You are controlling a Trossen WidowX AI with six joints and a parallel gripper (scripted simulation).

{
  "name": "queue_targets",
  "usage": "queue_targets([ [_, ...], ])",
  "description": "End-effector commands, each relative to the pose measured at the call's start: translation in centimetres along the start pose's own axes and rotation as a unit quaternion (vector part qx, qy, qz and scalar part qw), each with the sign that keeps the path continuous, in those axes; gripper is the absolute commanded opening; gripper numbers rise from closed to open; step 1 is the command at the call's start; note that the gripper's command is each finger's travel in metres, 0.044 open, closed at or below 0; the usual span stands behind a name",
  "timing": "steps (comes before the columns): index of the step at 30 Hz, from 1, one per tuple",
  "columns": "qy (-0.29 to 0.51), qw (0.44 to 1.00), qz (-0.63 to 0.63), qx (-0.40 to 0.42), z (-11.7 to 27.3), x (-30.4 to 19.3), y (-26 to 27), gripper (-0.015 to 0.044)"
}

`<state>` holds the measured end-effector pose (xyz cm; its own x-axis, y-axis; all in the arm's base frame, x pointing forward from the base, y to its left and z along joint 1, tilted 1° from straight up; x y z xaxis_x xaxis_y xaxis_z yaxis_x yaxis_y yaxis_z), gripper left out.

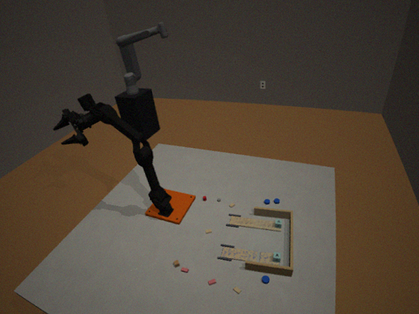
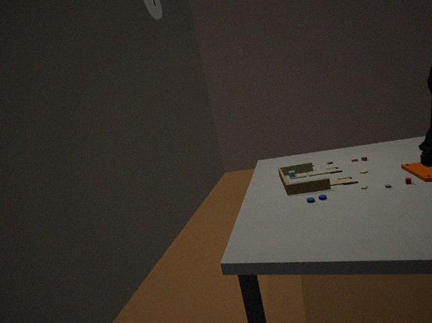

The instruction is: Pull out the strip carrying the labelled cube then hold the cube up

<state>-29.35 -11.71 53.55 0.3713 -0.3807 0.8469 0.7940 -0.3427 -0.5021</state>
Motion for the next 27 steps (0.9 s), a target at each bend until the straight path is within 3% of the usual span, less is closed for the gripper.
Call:
queue_targets([
  [1,0.0,1.0,-0.001,0.001,-0.1,0.0,0.1,0.04],
  [11,-0.032,0.994,-0.046,0.09,-4.5,2.6,6.2,0.04],
  [19,-0.06,0.97,-0.064,0.225,-8.1,6.4,16.9,0.04],
  [27,-0.076,0.929,-0.062,0.357,-7.5,9.3,28.6,0.04],
])
Point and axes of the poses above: the point midway between the two fingers, 35 mm back from their tips, its own z axis back along the fingers, its own y axis across the jaws, x = y × z, the point moved 5 cm from there along z, back along the fingers, and after that the axes turned 5 degrees about -z, right-handed, at the moved point
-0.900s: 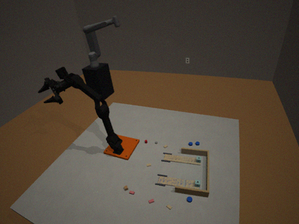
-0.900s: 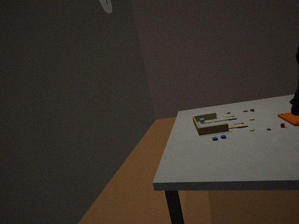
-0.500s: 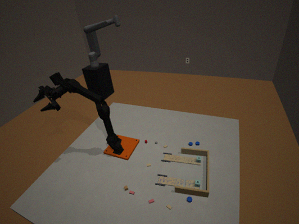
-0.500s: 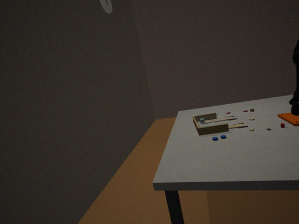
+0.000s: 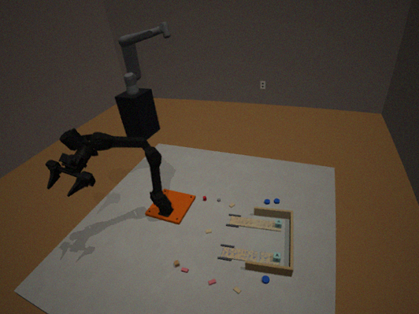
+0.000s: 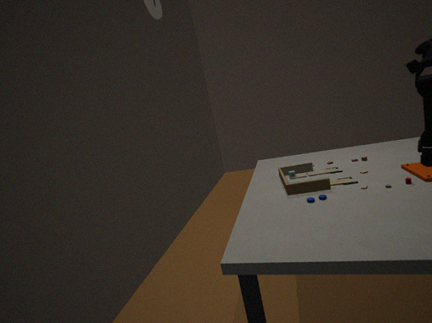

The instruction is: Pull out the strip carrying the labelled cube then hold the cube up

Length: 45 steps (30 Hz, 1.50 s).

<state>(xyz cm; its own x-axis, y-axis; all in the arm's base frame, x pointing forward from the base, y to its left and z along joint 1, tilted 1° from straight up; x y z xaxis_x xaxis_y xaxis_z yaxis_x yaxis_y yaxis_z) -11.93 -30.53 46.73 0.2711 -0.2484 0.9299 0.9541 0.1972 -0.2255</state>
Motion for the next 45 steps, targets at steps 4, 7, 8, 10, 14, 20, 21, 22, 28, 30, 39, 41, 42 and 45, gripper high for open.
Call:
queue_targets([
  [4,-0.007,0.992,0.005,0.123,-3.6,0.9,10.7,0.04],
  [7,-0.005,0.985,0.005,0.173,-4.0,1.0,15.2,0.04],
  [8,-0.003,0.982,0.005,0.189,-4.0,0.9,16.7,0.04],
  [10,0.0,0.975,0.007,0.221,-3.9,0.7,19.6,0.04],
  [14,0.008,0.96,0.018,0.279,-3.3,-0.2,25.3,0.04],
  [20,0.019,0.934,0.047,0.354,-1.0,-2.3,33.0,0.04],
  [21,0.021,0.928,0.051,0.369,-0.4,-2.8,34.3,0.04],
  [22,0.024,0.922,0.055,0.383,0.2,-3.3,35.5,0.04],
  [28,0.039,0.88,0.082,0.466,5.0,-7.2,42.2,0.04],
  [30,0.044,0.865,0.093,0.492,6.9,-8.7,44.0,0.04],
  [39,0.062,0.787,0.149,0.596,16.2,-16.7,48.8,0.04],
  [41,0.064,0.774,0.158,0.61,17.6,-18.0,49.1,0.04],
  [42,0.064,0.773,0.16,0.611,17.8,-18.2,49.1,0.04],
  [45,0.064,0.773,0.16,0.611,17.8,-18.2,49.1,0.04],
])
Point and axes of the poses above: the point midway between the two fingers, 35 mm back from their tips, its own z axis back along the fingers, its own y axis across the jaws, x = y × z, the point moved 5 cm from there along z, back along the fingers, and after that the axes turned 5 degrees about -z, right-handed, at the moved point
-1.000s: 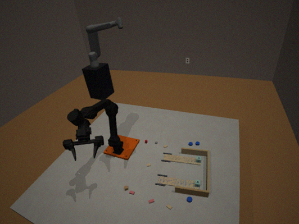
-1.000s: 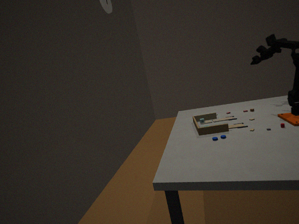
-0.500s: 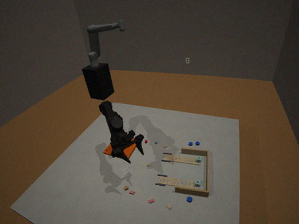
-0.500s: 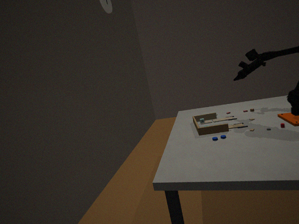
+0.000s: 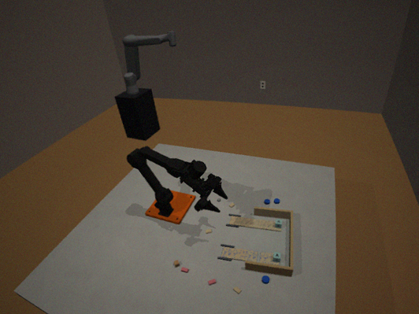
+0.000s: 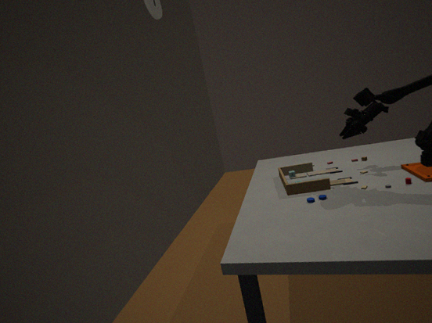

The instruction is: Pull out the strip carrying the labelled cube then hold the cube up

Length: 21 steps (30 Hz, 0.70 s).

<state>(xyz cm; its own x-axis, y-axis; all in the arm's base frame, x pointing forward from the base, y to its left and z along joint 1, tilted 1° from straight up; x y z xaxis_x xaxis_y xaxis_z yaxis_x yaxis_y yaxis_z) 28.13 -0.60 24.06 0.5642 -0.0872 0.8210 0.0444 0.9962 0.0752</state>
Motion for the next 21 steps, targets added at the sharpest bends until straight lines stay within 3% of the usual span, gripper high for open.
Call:
queue_targets([
  [1,-0.007,1.0,0.004,0.009,0.2,-0.4,1.1,0.04],
  [12,-0.007,1.0,0.004,0.009,0.2,-0.4,1.1,0.04],
  [16,0.023,1.0,0.006,0.011,-0.7,-0.3,1.6,0.0295],
  [21,0.118,0.993,0.016,0.014,-4.0,-0.4,3.5,0.0164],
])
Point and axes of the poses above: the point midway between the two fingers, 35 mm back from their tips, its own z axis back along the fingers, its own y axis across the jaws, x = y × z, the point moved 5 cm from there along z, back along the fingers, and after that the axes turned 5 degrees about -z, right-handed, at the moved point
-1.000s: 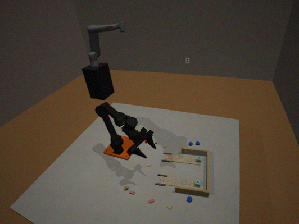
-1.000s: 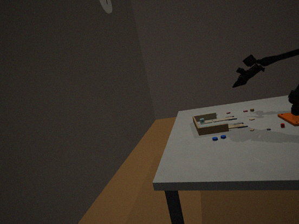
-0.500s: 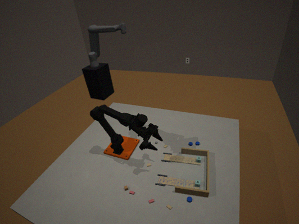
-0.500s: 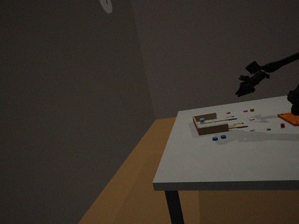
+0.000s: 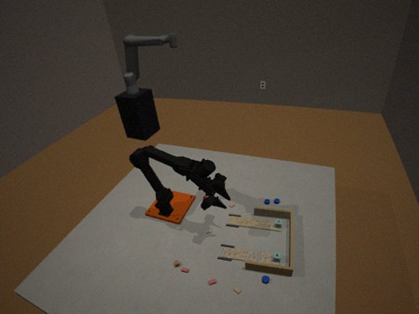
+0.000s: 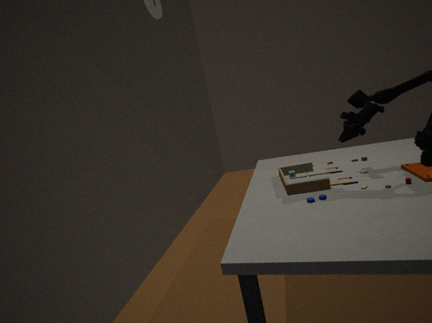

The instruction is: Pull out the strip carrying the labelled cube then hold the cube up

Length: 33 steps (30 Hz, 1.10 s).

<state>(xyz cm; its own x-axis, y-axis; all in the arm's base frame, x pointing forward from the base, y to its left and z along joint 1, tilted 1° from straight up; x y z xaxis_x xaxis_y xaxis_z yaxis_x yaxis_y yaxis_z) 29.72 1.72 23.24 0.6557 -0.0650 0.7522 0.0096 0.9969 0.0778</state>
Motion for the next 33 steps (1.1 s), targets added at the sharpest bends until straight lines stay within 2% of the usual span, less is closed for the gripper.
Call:
queue_targets([
  [1,0.074,0.997,0.007,0.0,-2.7,-0.1,1.3,0.0138],
  [6,0.19,0.981,0.025,0.002,-5.5,-0.2,3.0,0.0006],
  [15,0.395,0.917,0.062,-0.007,-10.1,-2.0,6.3,0.0],
  [33,0.399,0.915,0.063,-0.008,-11.4,-3.0,6.2,0.0],
])
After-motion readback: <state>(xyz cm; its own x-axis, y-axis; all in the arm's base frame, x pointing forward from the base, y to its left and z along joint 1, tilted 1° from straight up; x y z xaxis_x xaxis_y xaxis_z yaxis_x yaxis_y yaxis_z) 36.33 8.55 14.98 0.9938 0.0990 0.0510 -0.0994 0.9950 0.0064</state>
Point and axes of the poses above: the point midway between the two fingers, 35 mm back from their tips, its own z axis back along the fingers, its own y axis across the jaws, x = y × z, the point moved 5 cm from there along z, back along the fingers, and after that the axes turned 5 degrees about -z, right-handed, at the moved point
